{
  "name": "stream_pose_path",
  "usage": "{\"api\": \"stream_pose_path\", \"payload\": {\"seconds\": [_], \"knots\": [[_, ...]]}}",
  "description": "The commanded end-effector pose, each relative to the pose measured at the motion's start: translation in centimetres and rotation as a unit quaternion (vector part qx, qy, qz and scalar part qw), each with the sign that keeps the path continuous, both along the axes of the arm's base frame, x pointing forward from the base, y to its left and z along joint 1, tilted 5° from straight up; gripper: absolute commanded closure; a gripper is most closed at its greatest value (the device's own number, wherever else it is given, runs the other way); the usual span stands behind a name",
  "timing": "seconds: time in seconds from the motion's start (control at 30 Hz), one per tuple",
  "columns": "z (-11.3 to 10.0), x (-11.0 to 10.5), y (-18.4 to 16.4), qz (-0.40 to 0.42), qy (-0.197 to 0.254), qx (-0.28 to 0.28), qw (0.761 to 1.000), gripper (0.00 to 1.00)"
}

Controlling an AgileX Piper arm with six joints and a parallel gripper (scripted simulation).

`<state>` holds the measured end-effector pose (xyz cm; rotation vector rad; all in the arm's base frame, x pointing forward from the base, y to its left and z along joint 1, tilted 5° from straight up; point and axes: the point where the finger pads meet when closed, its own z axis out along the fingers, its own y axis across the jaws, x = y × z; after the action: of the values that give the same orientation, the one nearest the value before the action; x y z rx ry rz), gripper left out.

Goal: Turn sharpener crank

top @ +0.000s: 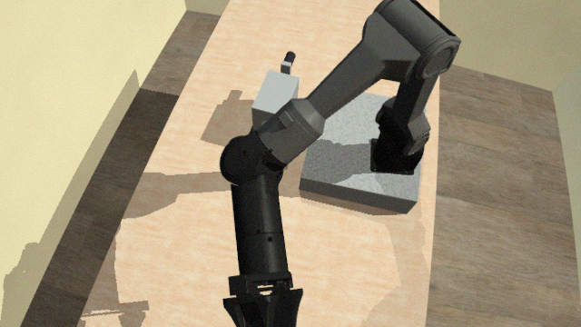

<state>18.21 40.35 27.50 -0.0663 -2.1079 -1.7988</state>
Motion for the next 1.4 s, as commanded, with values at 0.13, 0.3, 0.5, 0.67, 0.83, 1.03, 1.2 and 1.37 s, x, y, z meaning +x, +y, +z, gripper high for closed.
{"api": "stream_pose_path", "payload": {"seconds": [0.13, 0.3, 0.5, 0.67, 0.83, 1.03, 1.2, 1.37], "knots": [[0.1, 0.0, 0.0, 0.000, -0.001, 0.001, 1.000, 0.00], [0.1, 0.0, 0.0, 0.000, -0.001, 0.001, 1.000, 0.00], [0.1, 0.0, 0.0, 0.000, -0.001, 0.001, 1.000, 0.00], [-0.1, 0.9, -1.0, -0.029, -0.004, -0.027, 0.999, 0.31], [-1.0, 2.8, -2.4, -0.052, -0.001, -0.053, 0.997, 0.31], [-1.7, 5.0, -4.3, -0.070, 0.000, -0.070, 0.995, 0.31], [-2.2, 6.0, -5.3, -0.089, 0.003, -0.089, 0.992, 0.31], [-3.0, 7.6, -7.1, -0.113, 0.008, -0.113, 0.987, 0.31]]}}
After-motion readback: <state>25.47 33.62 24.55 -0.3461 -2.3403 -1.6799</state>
